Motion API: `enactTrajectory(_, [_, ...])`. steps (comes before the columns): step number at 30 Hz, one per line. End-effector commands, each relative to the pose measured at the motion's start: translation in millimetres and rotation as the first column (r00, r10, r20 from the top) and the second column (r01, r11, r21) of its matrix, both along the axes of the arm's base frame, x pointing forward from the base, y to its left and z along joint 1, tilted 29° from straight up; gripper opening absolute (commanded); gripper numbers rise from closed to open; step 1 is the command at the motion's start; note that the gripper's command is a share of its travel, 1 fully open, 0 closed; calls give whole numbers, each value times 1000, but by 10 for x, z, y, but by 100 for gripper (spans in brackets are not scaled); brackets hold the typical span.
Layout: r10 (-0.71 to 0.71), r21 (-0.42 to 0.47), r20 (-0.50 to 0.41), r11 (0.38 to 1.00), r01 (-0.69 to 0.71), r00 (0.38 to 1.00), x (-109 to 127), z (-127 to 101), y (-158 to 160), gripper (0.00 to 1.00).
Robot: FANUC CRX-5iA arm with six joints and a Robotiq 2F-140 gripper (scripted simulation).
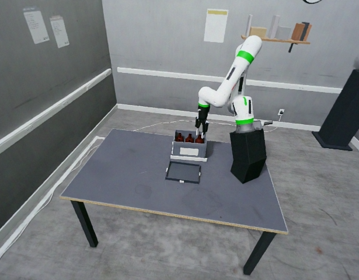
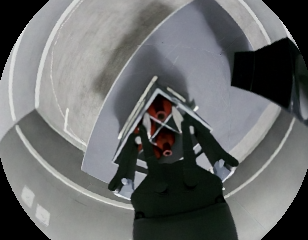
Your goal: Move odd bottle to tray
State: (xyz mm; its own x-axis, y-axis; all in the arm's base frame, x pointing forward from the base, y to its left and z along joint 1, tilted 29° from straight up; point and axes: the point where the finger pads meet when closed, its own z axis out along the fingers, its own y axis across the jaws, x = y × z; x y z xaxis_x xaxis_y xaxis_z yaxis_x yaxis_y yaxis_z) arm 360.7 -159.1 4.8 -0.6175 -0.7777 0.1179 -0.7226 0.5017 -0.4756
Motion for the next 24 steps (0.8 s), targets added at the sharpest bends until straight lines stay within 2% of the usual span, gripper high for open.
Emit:
enactTrajectory(1, [0, 0, 0, 1000, 0, 1000, -11, 41, 17, 44])
enactTrajectory(15, [0, 0, 0, 1000, 0, 1000, -158, 454, 196, 44])
enactTrajectory(24, [0, 0, 0, 1000, 0, 1000, -211, 603, 261, 44])
